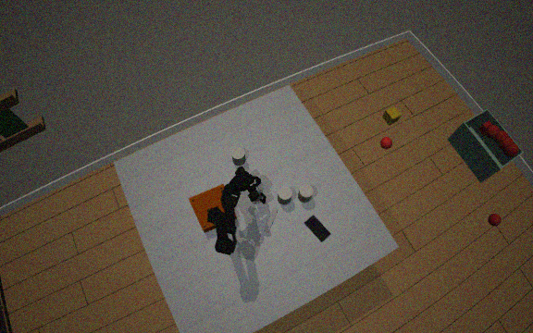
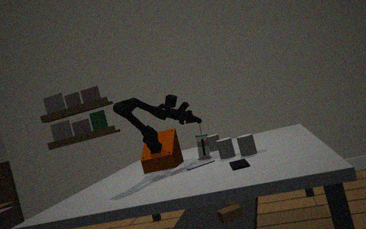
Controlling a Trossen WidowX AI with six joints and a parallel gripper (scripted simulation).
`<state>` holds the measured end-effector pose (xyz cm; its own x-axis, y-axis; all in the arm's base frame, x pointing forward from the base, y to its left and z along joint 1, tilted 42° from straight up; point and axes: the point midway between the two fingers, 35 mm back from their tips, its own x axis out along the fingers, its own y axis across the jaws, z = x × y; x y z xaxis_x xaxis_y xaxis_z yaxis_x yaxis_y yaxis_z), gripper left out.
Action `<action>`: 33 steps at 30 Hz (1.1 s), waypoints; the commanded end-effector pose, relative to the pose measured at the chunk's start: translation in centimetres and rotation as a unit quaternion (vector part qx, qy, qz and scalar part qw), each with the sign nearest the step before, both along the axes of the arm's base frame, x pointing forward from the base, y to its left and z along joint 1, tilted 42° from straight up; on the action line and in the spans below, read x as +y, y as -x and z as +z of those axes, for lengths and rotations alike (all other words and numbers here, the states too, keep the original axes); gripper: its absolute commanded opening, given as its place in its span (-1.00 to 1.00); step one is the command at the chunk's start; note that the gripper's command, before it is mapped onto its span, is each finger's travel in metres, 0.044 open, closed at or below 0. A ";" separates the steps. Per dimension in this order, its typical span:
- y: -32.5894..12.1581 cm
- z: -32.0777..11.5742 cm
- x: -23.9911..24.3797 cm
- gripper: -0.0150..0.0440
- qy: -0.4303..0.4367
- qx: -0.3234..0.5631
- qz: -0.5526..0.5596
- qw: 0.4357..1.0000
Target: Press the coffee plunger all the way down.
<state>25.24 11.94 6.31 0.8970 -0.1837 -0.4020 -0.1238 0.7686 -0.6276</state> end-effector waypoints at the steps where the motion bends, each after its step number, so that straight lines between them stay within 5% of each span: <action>1: 0.5 -2.1 -1.7 -0.09 0.020 0.024 -0.005 1.000; 33: -1.8 -4.2 -3.0 -0.09 0.023 0.017 -0.003 1.000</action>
<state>27.20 9.73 2.82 0.8953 -0.1831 -0.4060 -0.1335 0.7594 -0.6368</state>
